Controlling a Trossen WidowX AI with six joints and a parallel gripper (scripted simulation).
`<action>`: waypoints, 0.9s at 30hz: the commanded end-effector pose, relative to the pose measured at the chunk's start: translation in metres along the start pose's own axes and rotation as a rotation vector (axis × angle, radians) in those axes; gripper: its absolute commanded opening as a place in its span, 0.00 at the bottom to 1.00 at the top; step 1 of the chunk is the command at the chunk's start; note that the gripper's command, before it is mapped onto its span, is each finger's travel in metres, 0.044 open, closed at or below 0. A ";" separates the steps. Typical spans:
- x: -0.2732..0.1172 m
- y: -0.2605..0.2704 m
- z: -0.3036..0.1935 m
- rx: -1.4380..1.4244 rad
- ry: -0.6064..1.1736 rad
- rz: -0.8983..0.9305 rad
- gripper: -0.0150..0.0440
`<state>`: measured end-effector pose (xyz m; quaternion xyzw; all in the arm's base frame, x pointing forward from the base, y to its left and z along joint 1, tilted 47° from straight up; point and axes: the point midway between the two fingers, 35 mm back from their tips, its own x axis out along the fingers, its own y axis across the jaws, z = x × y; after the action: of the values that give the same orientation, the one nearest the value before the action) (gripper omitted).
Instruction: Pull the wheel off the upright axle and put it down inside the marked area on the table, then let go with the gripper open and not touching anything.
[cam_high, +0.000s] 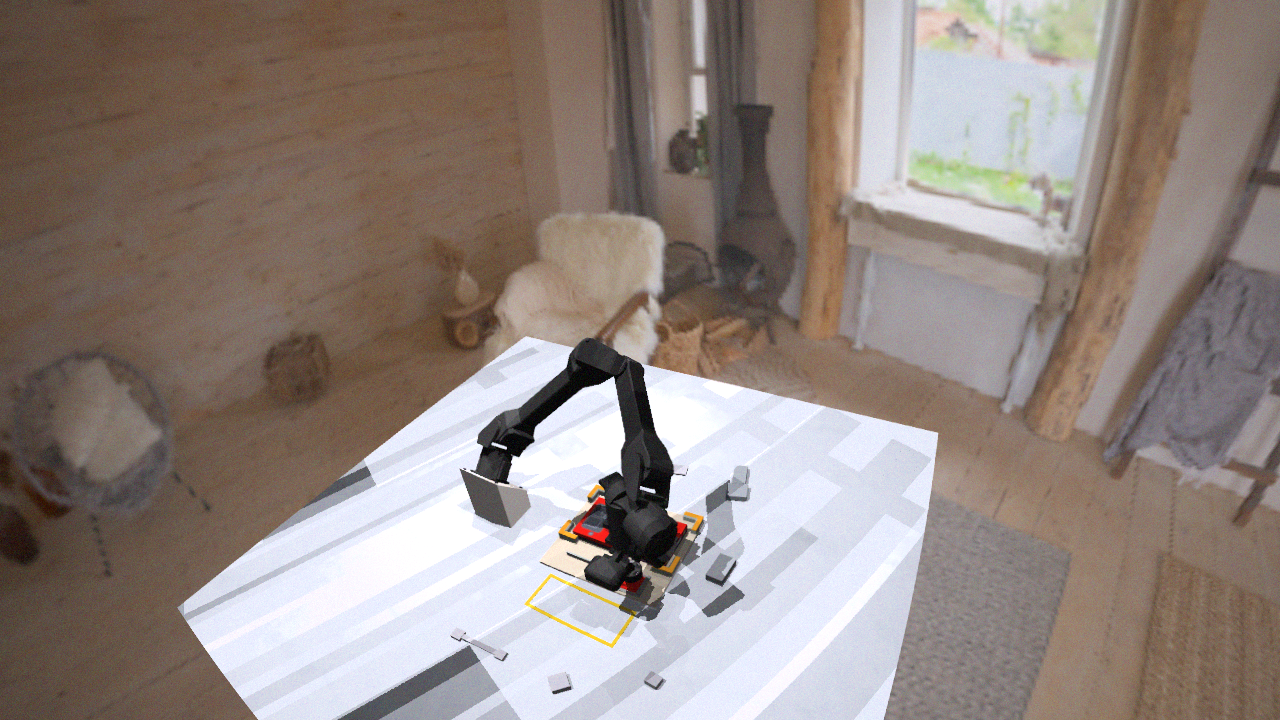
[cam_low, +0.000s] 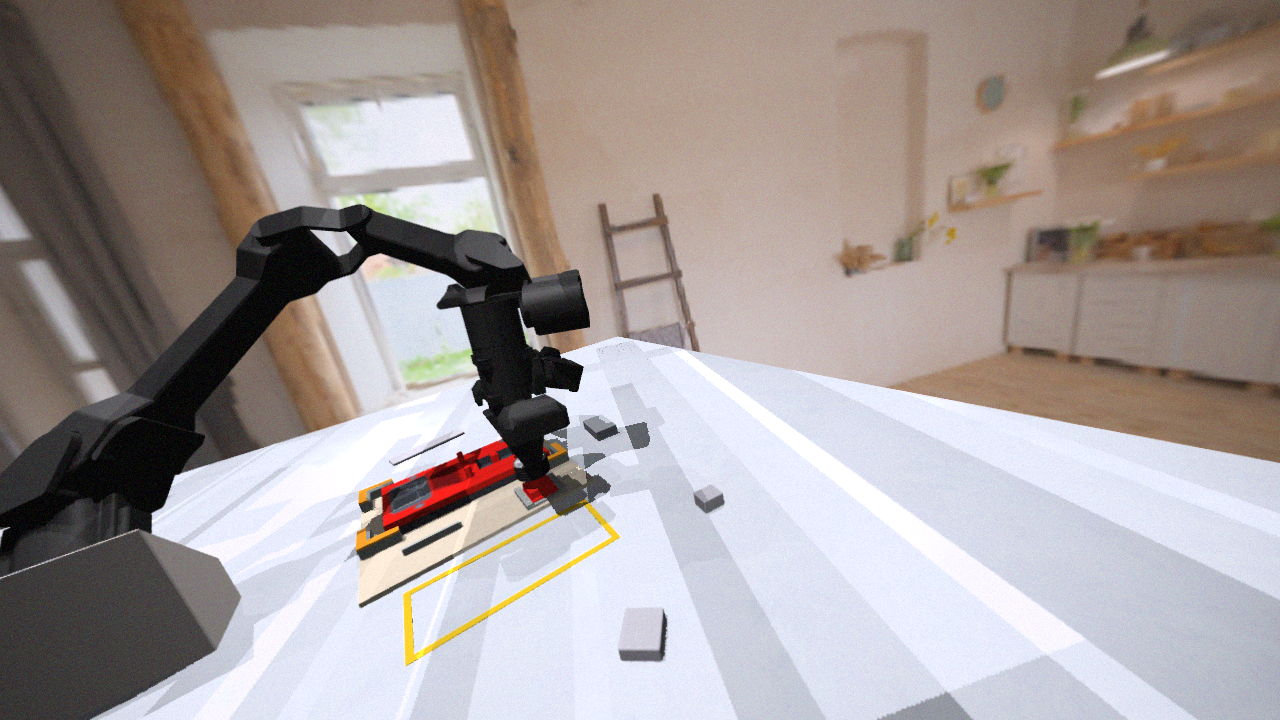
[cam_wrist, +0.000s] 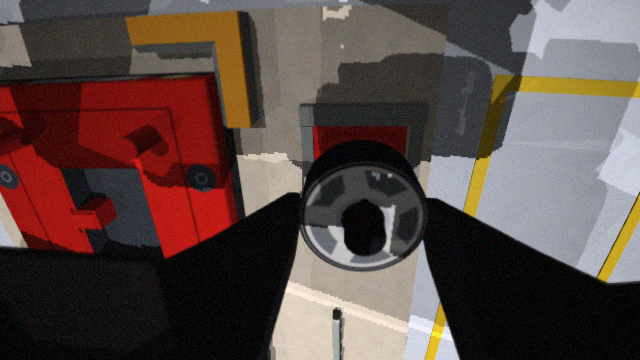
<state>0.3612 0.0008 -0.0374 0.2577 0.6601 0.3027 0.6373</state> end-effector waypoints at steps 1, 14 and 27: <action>-0.013 -0.002 0.000 0.009 -0.019 -0.006 0.25; -0.017 -0.002 0.000 0.010 -0.020 -0.006 0.25; -0.022 -0.002 0.000 0.011 -0.022 -0.005 0.25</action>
<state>0.3612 -0.0131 -0.0266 0.2647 0.6574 0.2951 0.6408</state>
